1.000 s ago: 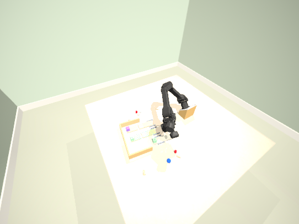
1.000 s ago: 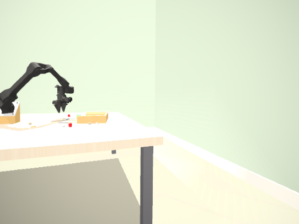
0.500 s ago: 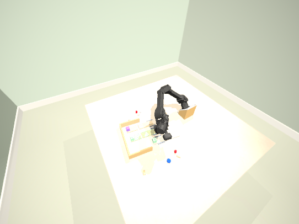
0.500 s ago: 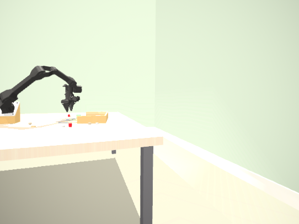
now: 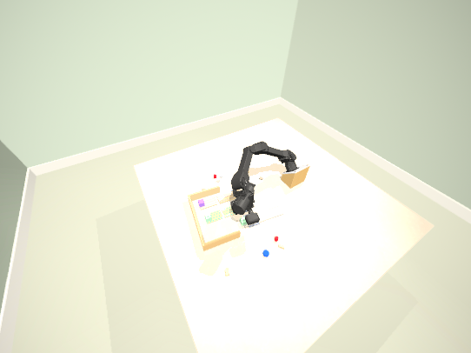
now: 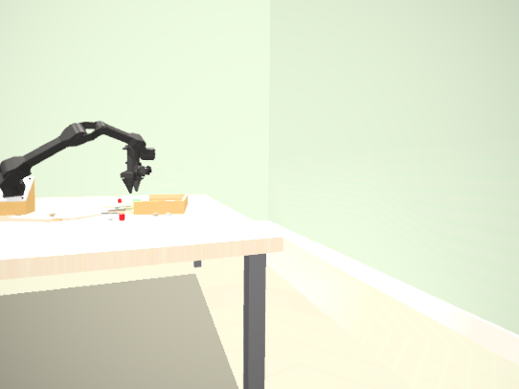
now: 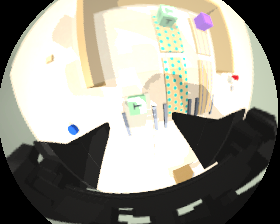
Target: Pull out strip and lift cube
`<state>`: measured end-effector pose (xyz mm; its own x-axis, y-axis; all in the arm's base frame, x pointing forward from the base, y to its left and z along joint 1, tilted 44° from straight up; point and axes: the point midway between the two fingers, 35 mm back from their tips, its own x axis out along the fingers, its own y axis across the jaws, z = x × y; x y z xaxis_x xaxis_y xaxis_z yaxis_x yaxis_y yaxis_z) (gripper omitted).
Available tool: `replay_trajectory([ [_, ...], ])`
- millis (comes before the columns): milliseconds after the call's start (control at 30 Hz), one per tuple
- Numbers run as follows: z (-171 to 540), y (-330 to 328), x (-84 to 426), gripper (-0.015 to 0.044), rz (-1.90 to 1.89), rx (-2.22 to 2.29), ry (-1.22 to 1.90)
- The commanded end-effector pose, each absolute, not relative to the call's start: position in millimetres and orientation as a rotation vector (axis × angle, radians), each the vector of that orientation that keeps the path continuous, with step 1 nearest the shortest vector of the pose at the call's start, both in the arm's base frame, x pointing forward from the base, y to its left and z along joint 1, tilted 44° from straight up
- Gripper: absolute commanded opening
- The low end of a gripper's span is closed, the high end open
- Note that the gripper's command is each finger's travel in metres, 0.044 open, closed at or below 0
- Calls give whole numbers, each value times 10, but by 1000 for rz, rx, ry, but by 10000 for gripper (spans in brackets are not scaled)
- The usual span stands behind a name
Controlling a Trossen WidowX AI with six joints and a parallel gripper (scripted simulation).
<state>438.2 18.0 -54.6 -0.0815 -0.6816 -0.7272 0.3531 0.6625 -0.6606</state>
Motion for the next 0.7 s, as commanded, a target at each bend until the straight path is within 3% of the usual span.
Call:
replay_trajectory([
  [0, -534, 153, 4493, 440, -876, -307, 1411],
  [233, -597, 94, 4493, 256, -876, -307, 1411],
  [667, -752, -54, 4481, 250, -876, -307, 1411],
])
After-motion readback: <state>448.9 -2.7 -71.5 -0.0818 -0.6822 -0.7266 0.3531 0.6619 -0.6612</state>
